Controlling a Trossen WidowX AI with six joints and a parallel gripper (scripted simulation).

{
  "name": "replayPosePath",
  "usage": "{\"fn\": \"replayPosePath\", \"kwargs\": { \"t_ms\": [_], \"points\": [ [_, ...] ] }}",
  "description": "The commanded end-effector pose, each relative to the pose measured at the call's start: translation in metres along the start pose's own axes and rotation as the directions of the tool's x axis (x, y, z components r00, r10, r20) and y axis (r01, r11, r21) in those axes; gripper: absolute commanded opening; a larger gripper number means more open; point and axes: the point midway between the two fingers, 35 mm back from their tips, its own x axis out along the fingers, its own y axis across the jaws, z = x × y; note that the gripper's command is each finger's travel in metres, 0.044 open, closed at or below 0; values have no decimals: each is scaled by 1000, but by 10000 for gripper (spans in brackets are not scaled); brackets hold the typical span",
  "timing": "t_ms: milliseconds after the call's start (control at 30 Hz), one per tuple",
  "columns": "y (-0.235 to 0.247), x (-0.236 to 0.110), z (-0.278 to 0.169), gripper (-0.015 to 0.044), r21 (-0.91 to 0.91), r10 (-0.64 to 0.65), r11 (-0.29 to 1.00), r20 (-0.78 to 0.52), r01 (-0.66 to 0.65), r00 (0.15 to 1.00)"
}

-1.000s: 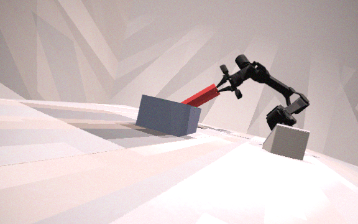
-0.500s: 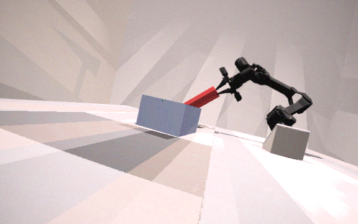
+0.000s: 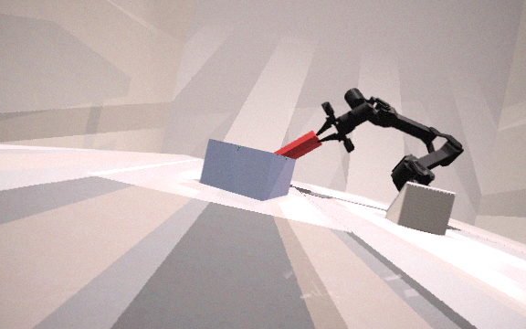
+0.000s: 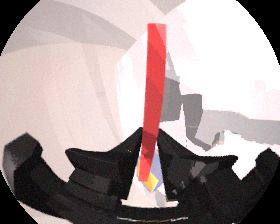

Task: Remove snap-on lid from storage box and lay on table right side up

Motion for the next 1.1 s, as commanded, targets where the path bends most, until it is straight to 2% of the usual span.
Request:
{"fn": "replayPosePath", "kwargs": {
  "t_ms": [0, 1067],
  "points": [
    [-1, 0, 2, 0, 9, 19, 1000, -3, -19, 1000],
    [-20, 16, 2, 0, 10, 21, 1000, 0, -21, 1000]
  ]
}}
